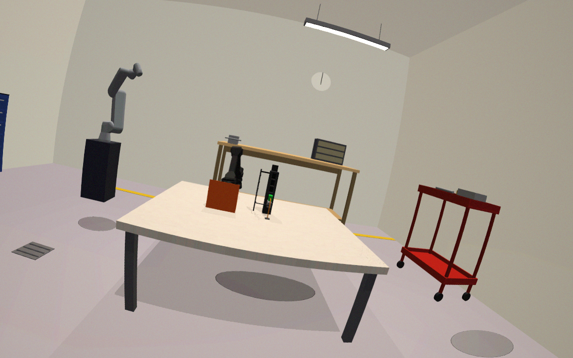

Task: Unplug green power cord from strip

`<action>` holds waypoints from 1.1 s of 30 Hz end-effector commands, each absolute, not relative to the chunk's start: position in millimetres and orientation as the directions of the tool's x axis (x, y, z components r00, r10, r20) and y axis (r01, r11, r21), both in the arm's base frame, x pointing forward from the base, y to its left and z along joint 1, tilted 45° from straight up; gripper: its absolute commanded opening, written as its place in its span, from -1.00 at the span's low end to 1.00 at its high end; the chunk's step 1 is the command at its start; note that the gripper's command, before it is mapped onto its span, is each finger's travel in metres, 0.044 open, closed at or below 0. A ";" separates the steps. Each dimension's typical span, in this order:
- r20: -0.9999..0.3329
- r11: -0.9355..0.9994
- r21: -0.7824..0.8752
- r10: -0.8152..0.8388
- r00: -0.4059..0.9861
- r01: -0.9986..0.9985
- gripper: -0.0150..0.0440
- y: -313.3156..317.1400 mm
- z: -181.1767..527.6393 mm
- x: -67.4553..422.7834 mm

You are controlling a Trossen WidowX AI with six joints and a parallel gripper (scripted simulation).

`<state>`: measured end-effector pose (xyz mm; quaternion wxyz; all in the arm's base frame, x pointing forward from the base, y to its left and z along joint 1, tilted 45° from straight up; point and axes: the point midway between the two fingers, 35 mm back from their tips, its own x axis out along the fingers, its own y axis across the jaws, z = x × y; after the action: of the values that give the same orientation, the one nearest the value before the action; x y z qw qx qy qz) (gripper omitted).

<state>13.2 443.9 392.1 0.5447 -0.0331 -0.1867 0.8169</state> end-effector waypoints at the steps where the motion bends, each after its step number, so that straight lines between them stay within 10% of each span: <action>1: 0.128 -0.247 -0.310 0.946 -0.298 -0.918 0.05 441.6 391.1 58.6; 33: -0.322 0.611 0.145 0.773 0.547 -0.778 0.05 245.9 282.7 393.9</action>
<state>373.7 274.8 292.0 0.8636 -0.0235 0.1500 0.4808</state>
